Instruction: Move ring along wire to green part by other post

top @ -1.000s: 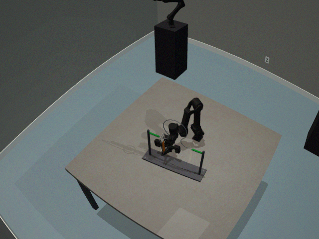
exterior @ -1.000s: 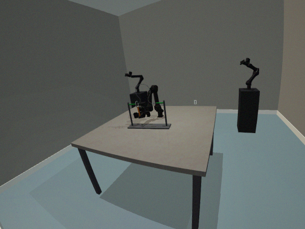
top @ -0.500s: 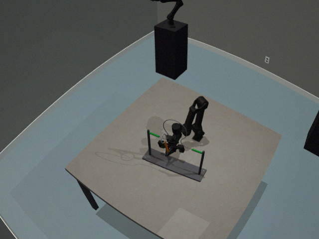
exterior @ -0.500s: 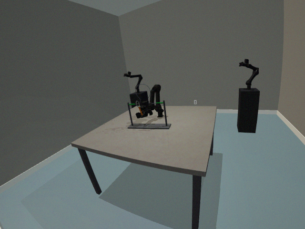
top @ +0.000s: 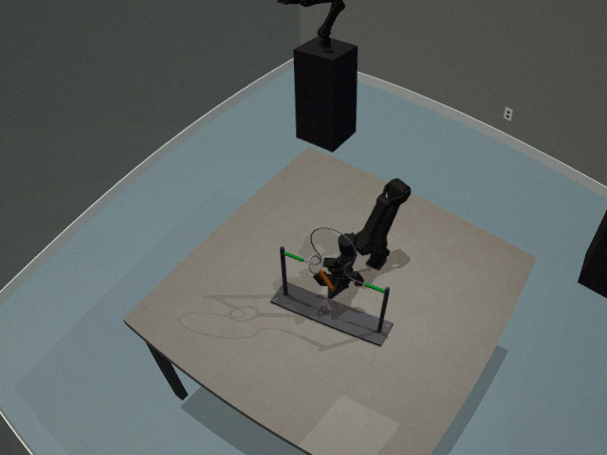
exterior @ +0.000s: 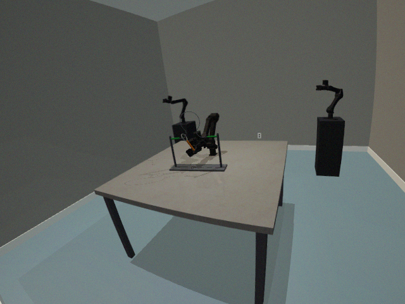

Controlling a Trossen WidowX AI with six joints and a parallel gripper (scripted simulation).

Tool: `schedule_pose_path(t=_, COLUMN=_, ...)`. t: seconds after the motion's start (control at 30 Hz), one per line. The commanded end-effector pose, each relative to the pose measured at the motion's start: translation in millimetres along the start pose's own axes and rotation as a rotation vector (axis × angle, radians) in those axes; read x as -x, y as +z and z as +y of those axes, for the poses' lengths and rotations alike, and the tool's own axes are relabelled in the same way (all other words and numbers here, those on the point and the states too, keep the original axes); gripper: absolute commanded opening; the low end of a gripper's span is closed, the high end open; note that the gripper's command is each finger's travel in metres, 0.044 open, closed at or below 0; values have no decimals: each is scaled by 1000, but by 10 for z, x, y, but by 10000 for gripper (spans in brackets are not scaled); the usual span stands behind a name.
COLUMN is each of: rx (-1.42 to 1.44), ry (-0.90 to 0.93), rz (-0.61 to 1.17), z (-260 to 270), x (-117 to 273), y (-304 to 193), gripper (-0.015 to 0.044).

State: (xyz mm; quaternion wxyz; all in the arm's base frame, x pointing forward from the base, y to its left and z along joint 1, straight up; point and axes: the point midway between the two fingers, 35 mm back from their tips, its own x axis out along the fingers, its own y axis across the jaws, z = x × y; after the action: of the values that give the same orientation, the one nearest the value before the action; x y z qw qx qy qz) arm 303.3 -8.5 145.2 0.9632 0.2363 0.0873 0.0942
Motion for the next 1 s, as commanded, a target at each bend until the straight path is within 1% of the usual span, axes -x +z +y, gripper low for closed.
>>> schedule_pose_path(t=0.0, rx=-96, ry=15, rz=12, z=165, x=25, y=6, gripper=-150)
schedule_pose_path(t=0.5, rx=-374, ry=97, rz=182, z=644, x=282, y=131, gripper=-150)
schedule_pose_path(t=0.97, rx=-669, ry=247, rz=387, z=1048, x=622, y=450, gripper=-150)
